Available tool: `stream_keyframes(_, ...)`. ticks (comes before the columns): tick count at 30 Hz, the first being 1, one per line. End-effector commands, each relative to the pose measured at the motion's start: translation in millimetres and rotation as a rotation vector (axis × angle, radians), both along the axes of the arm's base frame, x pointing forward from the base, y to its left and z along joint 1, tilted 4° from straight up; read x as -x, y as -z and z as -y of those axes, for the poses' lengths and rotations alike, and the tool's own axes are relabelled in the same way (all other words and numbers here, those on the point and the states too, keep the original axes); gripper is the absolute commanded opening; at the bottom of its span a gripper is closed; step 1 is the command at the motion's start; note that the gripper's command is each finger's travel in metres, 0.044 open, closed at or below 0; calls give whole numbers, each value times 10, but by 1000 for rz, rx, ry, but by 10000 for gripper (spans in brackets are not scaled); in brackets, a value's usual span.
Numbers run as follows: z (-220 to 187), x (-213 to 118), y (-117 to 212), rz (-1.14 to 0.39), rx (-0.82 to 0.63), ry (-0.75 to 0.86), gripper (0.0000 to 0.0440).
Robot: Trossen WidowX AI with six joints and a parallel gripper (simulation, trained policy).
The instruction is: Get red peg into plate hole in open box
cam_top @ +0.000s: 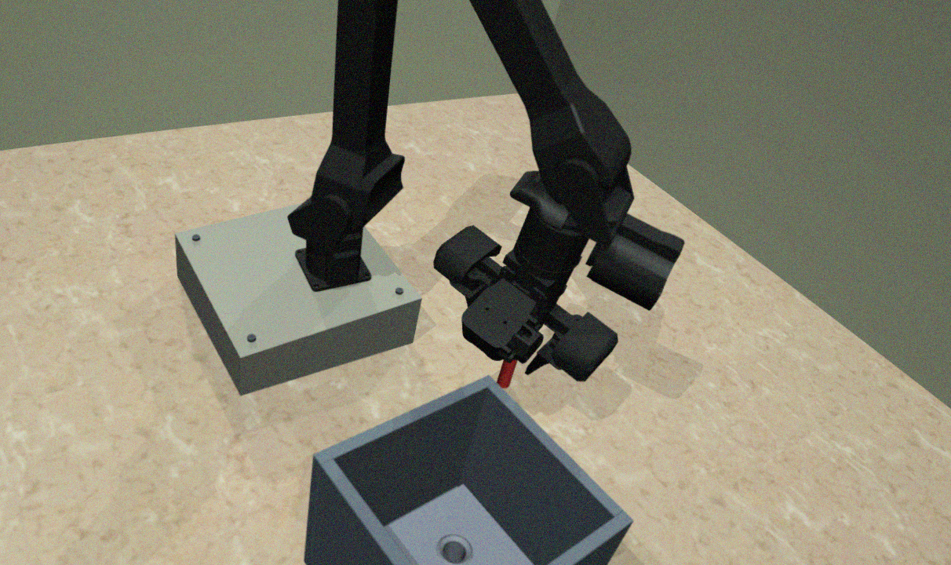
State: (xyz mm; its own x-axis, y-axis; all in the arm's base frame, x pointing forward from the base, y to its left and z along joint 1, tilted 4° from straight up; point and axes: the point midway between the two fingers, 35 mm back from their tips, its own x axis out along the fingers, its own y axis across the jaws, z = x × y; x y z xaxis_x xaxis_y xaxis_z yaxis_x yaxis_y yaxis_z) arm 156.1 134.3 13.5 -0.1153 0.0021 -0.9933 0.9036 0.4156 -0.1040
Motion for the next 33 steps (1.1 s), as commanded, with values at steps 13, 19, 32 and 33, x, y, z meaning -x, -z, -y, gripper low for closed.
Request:
stream_keyframes(13, -102, -72, 155, -5, -51, -20, 16)
stream_keyframes(19, -187, -136, 28, 26, -105, 11, 7)
stream_keyframes(32, -330, -297, -373, 112, -219, 46, 0)
stream_keyframes(33, -337, -314, -414, 121, -228, 46, 0)
